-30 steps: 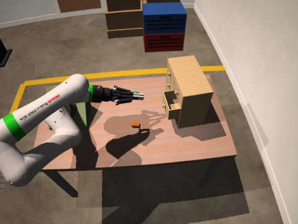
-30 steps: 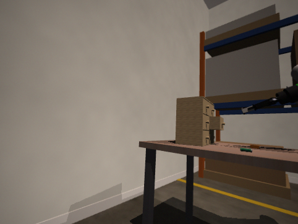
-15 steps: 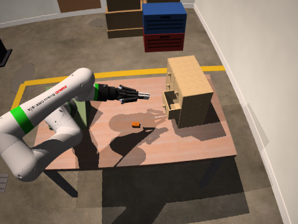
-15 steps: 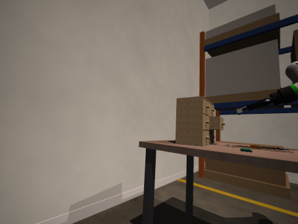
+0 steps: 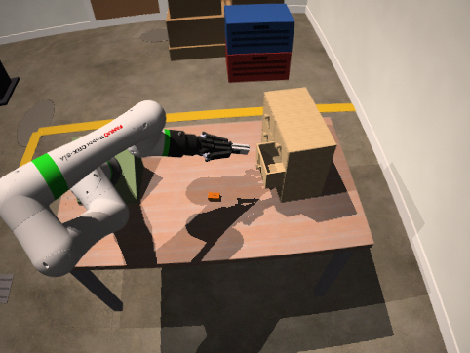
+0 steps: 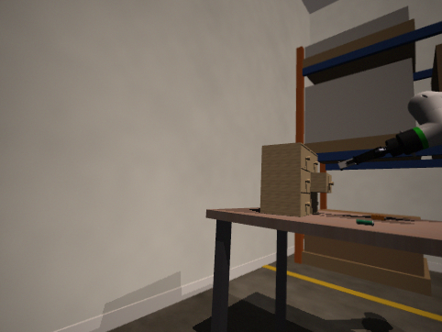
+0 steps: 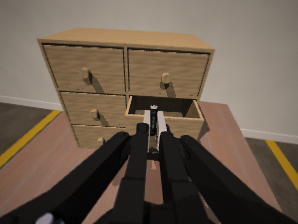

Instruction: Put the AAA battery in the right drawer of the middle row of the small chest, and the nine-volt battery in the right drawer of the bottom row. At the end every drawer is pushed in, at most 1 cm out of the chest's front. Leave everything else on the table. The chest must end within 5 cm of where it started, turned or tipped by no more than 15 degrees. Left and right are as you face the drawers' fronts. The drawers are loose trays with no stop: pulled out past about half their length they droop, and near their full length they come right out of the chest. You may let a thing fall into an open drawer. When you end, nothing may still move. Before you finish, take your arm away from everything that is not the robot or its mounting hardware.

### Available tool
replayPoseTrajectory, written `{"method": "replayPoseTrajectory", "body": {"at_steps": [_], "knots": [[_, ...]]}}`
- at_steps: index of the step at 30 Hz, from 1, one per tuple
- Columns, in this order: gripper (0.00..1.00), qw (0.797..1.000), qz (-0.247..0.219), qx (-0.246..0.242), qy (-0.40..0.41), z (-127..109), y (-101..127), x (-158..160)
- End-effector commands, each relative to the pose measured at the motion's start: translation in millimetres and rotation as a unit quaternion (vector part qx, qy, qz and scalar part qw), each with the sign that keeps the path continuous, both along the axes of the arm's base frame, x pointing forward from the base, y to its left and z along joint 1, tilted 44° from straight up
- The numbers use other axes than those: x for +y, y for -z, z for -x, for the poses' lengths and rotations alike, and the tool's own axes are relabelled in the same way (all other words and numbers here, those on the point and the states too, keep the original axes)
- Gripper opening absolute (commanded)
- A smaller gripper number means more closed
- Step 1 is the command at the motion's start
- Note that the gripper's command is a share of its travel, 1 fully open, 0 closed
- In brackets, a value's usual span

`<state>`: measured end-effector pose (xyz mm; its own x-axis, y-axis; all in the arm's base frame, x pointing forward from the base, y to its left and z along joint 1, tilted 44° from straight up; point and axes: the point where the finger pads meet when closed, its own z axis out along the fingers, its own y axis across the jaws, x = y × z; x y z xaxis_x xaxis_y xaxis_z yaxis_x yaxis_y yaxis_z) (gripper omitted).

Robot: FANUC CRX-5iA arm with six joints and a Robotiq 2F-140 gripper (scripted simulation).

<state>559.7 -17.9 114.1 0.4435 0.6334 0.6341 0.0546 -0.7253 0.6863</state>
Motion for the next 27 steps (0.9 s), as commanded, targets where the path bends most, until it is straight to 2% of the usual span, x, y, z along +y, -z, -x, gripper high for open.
{"method": "replayPoseTrajectory", "body": {"at_steps": [1, 15, 27], "knots": [[0.03, 1.000, 0.000, -0.001, 0.000, -15, 2, 0], [0.03, 1.000, 0.000, -0.001, 0.000, -67, 9, -2], [0.03, 1.000, 0.000, -0.001, 0.000, -84, 11, -3]]}}
